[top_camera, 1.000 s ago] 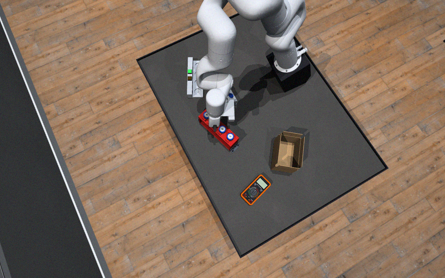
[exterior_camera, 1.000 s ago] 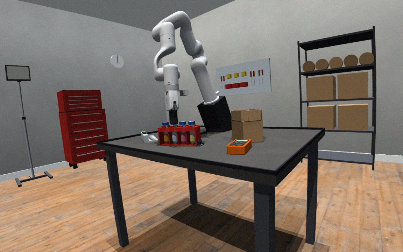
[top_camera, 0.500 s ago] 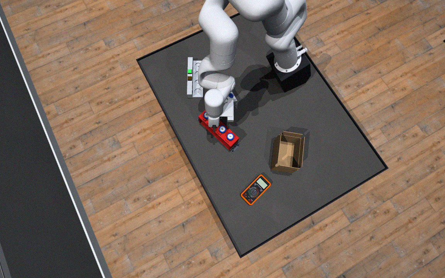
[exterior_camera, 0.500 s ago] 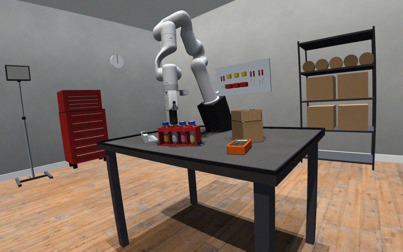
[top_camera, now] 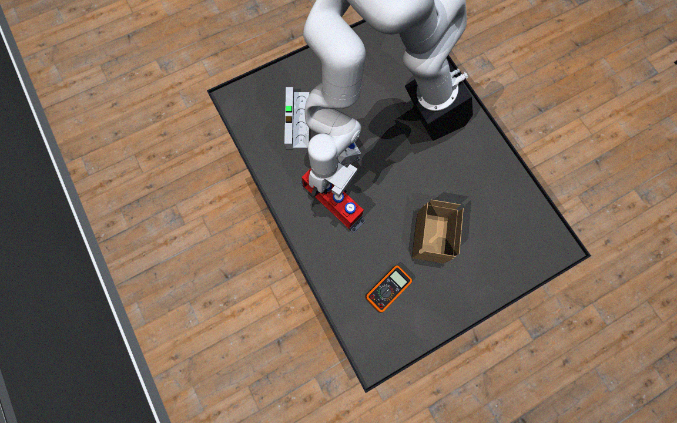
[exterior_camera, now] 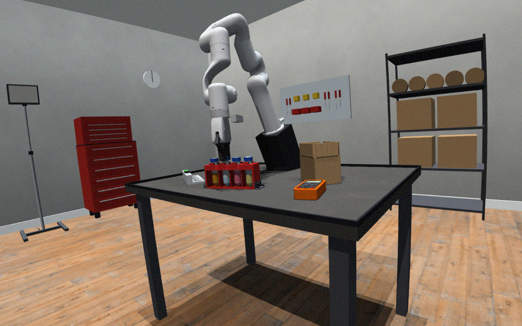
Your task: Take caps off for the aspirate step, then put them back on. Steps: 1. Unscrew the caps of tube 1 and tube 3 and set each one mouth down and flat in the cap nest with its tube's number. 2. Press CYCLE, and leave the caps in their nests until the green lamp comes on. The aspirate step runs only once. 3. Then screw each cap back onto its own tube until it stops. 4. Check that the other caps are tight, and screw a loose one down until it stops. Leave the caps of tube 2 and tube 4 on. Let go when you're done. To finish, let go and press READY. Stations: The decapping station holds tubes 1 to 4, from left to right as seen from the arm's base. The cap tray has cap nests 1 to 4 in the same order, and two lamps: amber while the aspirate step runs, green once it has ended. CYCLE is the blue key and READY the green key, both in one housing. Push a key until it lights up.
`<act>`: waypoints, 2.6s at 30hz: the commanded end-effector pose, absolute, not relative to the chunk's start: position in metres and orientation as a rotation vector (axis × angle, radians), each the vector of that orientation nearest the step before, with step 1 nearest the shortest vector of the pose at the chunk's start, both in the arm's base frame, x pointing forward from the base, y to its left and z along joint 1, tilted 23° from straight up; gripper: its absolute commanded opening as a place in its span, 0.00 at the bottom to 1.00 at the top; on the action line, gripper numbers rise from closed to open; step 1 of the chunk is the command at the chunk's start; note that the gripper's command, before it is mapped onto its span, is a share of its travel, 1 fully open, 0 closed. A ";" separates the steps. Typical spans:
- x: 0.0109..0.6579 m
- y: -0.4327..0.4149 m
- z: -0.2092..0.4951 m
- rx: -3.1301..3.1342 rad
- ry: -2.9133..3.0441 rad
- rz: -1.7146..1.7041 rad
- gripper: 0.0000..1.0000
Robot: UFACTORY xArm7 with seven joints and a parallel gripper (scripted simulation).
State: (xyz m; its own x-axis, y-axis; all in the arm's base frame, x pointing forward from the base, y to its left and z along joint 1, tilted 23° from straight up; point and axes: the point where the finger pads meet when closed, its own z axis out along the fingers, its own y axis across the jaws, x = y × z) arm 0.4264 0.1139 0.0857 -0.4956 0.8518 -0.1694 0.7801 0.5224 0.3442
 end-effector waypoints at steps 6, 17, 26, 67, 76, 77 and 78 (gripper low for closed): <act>0.427 0.115 0.086 1.804 2.158 0.396 0.00; 0.427 0.115 0.085 2.380 1.627 0.510 0.00; 0.427 0.115 0.085 2.399 1.604 0.514 0.46; 0.426 0.115 0.087 1.131 2.522 0.260 0.46; 0.426 0.115 0.087 0.763 2.640 0.185 0.46; 0.426 0.115 0.087 0.710 2.652 0.174 0.46; 0.426 0.115 0.087 0.656 2.664 0.163 0.46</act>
State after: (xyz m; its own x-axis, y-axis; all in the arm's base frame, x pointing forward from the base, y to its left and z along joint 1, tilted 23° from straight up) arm 0.4258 0.1151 0.0863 -0.7433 0.5808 -0.3320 0.5241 0.8139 0.2506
